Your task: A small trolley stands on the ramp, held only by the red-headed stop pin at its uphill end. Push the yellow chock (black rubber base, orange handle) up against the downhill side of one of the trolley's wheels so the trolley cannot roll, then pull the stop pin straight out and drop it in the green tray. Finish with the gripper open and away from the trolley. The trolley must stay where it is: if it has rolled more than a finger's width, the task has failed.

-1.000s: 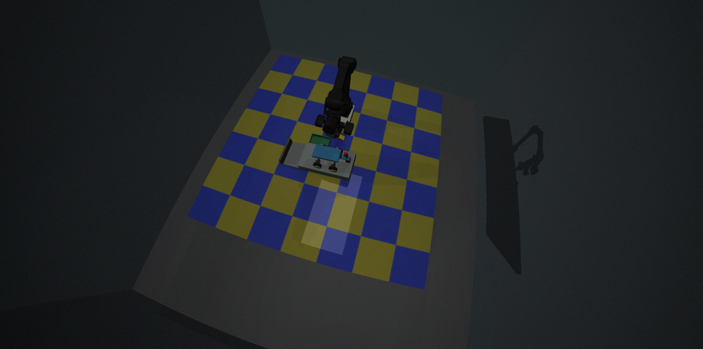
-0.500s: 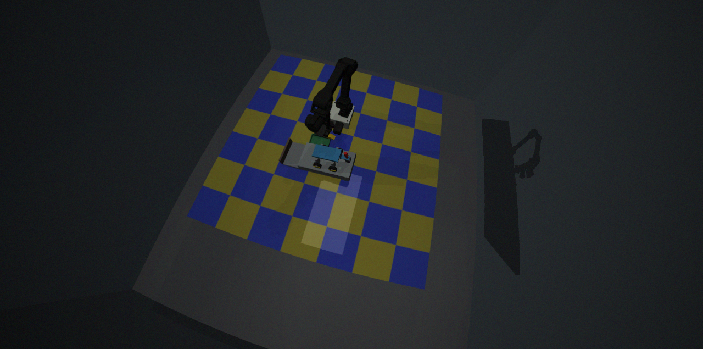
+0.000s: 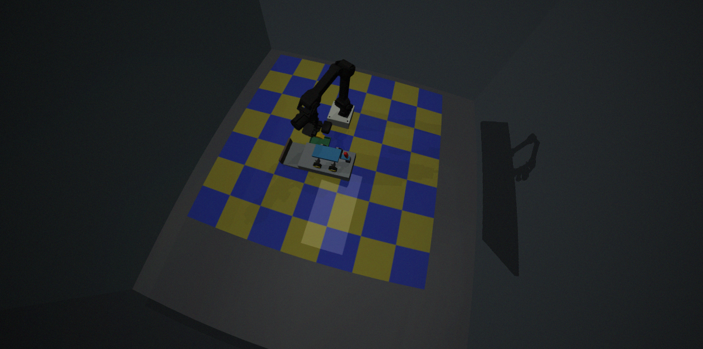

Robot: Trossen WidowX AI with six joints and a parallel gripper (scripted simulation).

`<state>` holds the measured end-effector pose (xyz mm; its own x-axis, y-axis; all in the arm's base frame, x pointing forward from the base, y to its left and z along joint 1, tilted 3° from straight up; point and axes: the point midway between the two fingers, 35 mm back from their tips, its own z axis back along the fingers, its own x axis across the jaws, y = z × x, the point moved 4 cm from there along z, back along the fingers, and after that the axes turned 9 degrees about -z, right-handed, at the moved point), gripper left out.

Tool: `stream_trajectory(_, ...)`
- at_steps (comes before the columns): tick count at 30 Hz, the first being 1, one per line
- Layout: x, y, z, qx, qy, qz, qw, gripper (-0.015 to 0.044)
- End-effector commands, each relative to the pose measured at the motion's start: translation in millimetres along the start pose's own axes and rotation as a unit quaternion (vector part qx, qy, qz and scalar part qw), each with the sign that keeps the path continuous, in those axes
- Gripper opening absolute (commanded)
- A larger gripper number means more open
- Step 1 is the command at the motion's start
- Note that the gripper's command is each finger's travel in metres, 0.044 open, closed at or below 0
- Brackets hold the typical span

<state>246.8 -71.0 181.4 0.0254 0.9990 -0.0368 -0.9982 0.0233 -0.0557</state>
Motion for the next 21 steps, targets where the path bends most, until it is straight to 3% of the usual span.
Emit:
stream_trajectory(1,-16.1,-6.9,0.1,-0.003,0.000,0.001,1.000,0.0000)
stream_trajectory(21,-44.5,-22.2,-2.2,0.006,-0.057,0.001,0.998,0.0000)
